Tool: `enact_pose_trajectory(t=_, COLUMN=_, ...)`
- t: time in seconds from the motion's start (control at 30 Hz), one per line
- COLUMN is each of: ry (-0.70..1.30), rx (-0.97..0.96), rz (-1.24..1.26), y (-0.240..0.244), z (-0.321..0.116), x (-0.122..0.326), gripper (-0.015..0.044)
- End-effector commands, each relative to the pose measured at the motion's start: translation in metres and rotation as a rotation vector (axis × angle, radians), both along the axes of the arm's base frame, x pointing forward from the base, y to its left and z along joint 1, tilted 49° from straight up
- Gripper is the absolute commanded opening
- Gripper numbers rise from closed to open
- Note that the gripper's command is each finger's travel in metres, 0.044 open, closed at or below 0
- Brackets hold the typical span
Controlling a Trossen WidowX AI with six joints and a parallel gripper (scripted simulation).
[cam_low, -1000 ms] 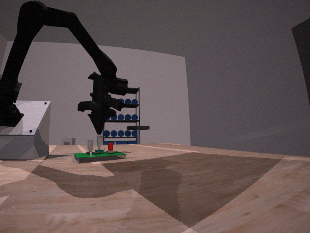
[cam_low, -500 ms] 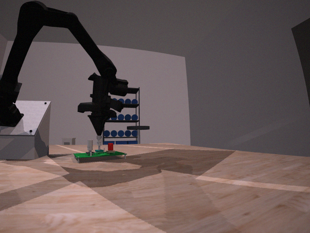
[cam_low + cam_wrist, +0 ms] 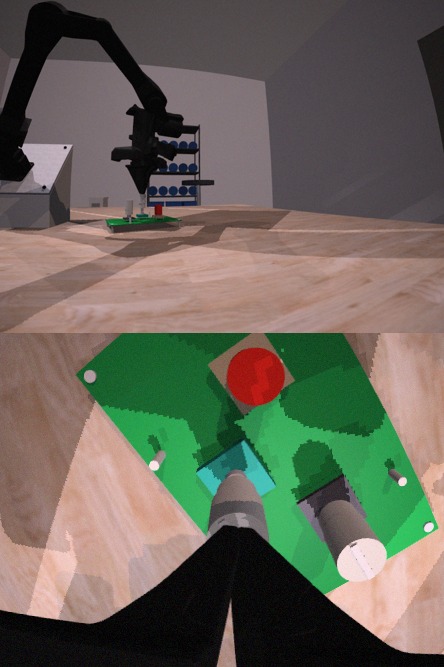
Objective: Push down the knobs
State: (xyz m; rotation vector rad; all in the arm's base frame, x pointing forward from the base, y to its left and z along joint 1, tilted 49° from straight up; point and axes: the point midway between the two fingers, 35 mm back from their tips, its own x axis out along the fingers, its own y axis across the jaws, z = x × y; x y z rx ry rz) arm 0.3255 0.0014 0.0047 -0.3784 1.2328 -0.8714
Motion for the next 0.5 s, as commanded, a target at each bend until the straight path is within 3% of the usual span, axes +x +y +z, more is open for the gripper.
enact_pose_trajectory(t=0.0, ry=0.002, rx=-0.004, rz=0.001, y=-0.0004, z=0.0003, x=-0.0002, gripper=0.0000)
enact_pose_trajectory(t=0.47, ry=0.002, rx=-0.004, rz=0.001, y=-0.0032, z=-0.0021, x=0.0000, gripper=0.0000)
